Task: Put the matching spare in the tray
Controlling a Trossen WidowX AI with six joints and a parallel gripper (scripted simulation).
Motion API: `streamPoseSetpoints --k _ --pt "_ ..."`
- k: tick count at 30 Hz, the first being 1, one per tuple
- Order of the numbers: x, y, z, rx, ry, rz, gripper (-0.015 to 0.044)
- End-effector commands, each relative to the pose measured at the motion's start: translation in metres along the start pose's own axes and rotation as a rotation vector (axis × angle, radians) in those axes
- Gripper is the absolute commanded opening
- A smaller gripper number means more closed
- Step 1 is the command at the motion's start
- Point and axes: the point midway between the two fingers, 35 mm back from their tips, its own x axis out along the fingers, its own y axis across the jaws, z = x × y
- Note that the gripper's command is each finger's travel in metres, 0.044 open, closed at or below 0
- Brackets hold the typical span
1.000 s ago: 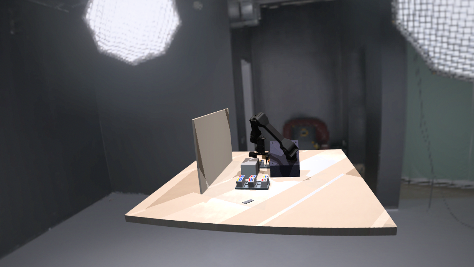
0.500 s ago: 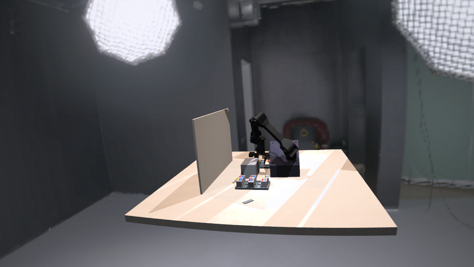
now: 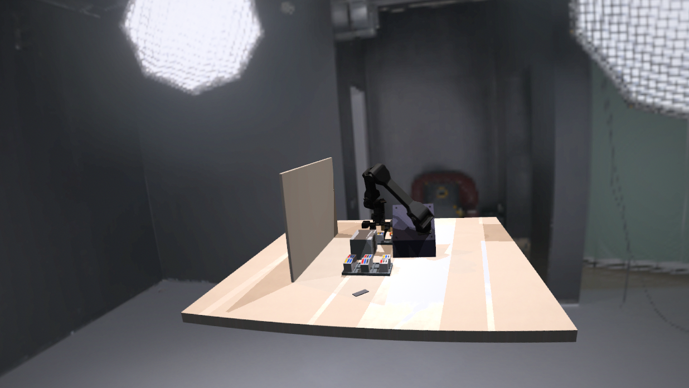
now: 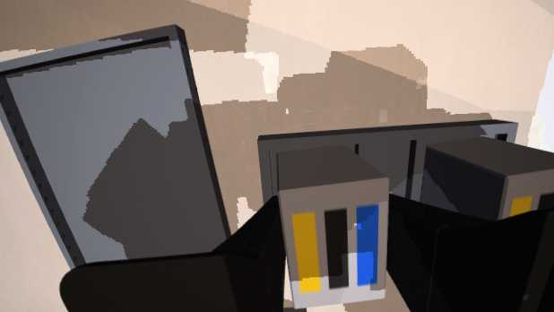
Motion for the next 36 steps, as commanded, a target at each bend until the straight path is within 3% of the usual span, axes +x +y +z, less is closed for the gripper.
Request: streamPoseSetpoints --k 1,11,19,31,36 --pt "-0.001 0.0 0.0 0.0 0.0 0.0 0.0" --pt "-0.075 0.001 0.001 0.004 -0.001 0.005 0.0" --pt "-0.082 0.003 0.001 0.006 -0.003 0.014 0.0" --pt "-0.15 0.004 0.004 0.006 -0.003 0.004 0.0" --pt "-0.154 0.004 0.004 0.006 -0.003 0.004 0.0"
